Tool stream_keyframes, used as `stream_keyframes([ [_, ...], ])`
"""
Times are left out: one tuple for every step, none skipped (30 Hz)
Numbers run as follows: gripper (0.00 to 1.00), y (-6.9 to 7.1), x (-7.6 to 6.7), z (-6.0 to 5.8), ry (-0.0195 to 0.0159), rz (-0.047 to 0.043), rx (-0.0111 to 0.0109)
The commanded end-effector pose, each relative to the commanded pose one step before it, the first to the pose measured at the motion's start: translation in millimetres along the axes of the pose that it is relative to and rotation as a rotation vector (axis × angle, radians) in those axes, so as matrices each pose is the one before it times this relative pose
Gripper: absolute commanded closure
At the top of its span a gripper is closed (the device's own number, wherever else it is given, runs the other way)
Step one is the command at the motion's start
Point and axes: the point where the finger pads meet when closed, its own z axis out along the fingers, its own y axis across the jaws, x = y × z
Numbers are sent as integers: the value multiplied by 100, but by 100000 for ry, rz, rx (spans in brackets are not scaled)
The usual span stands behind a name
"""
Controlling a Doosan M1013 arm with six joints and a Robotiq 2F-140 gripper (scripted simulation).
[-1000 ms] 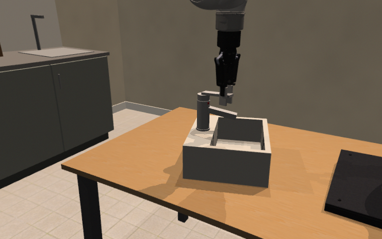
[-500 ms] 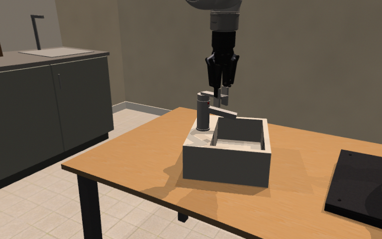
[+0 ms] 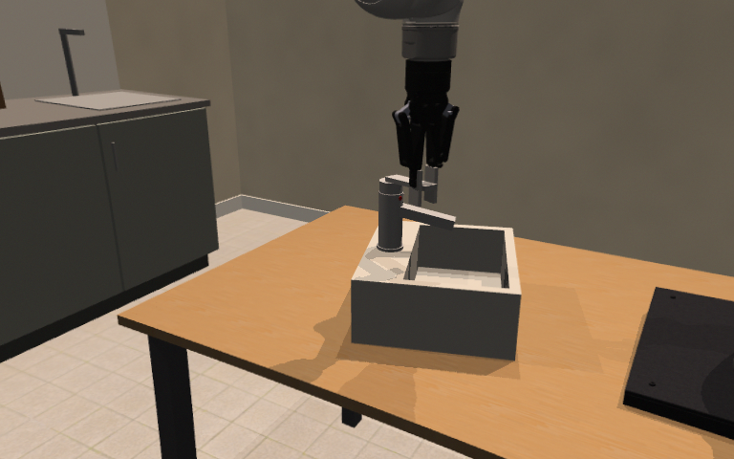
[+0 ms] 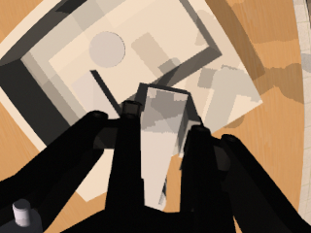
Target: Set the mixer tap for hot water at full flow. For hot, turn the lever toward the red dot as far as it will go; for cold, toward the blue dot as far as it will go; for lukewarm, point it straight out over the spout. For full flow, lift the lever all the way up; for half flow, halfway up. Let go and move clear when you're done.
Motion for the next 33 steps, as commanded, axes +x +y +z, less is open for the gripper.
stream_keyframes([
  [100, 6, 3, -8, 6, 2, -39],
  [100, 0, 0, 0, 0, 0, 0],
  [100, 0, 0, 0, 0, 0, 0],
  [100, 0, 0, 0, 0, 0, 0],
  [100, 0, 0, 0, 0, 0, 0],
  [100, 0, 0, 0, 0, 0, 0],
  [100, 0, 0, 0, 0, 0, 0],
  [100, 0, 0, 0, 0, 0, 0],
  [100, 0, 0, 0, 0, 0, 0],
  [100, 0, 0, 0, 0, 0, 0],
  [100, 0, 0, 0, 0, 0, 0],
  [100, 0, 0, 0, 0, 0, 0],
  [100, 0, 0, 0, 0, 0, 0],
  [100, 0, 0, 0, 0, 0, 0],
  [100, 0, 0, 0, 0, 0, 0],
  [100, 0, 0, 0, 0, 0, 0],
  [100, 0, 0, 0, 0, 0, 0],
  [100, 0, 0, 0, 0, 0, 0],
  [100, 0, 0, 0, 0, 0, 0],
  [100, 0, 0, 0, 0, 0, 0],
  [100, 0, 0, 0, 0, 0, 0],
  [100, 0, 0, 0, 0, 0, 0],
  [100, 0, 0, 0, 0, 0, 0],
  [61, 0, 0, 0, 0, 0, 0],
  [61, 0, 0, 0, 0, 0, 0],
  [61, 0, 0, 0, 0, 0, 0],
  [61, 0, 0, 0, 0, 0, 0],
  [61, 0, 0, 0, 0, 0, 0],
  [61, 0, 0, 0, 0, 0, 0],
  [61, 0, 0, 0, 0, 0, 0],
  [61, 0, 0, 0, 0, 0, 0],
  [61, 0, 0, 0, 0, 0, 0],
  [61, 0, 0, 0, 0, 0, 0],
])
